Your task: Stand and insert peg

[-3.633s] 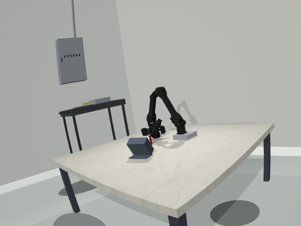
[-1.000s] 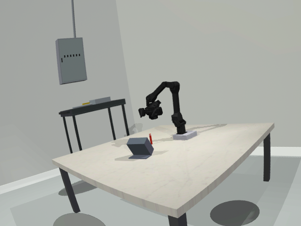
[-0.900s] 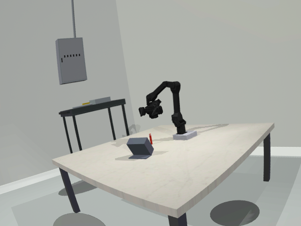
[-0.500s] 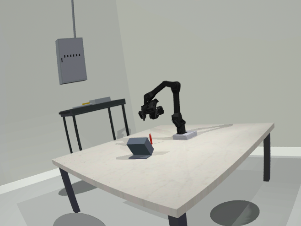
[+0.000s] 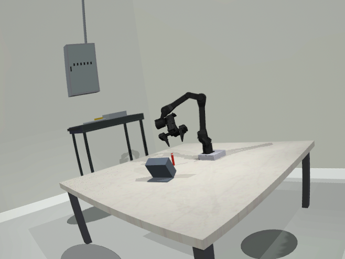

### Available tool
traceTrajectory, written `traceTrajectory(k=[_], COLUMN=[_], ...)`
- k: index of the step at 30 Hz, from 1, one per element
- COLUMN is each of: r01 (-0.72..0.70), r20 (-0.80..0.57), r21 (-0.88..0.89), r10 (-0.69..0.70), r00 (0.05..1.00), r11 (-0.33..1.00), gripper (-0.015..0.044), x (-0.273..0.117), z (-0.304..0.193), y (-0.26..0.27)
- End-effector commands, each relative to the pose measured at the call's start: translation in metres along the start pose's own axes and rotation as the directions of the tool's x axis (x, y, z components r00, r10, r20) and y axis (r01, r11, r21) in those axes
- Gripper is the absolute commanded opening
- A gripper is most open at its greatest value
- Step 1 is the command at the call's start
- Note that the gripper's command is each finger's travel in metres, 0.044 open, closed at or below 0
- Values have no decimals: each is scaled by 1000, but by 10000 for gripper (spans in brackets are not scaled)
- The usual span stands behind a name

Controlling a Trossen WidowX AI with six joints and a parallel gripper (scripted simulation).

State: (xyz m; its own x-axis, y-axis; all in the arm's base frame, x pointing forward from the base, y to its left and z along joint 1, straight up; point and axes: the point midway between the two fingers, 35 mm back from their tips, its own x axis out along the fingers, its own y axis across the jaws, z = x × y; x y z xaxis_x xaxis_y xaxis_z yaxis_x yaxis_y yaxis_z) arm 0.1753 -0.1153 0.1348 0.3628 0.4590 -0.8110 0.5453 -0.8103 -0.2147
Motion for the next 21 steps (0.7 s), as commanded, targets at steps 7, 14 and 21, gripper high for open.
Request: traceTrajectory(k=[7, 14, 21], r01=[-71, -200, -257], r20=[309, 485, 532], r21=[12, -13, -31], r10=[64, 181, 234], r00=[949, 856, 814], r11=[997, 980, 966], gripper=[440, 440, 440], x=[8, 8, 7], z=[6, 1, -3], y=[14, 29, 34])
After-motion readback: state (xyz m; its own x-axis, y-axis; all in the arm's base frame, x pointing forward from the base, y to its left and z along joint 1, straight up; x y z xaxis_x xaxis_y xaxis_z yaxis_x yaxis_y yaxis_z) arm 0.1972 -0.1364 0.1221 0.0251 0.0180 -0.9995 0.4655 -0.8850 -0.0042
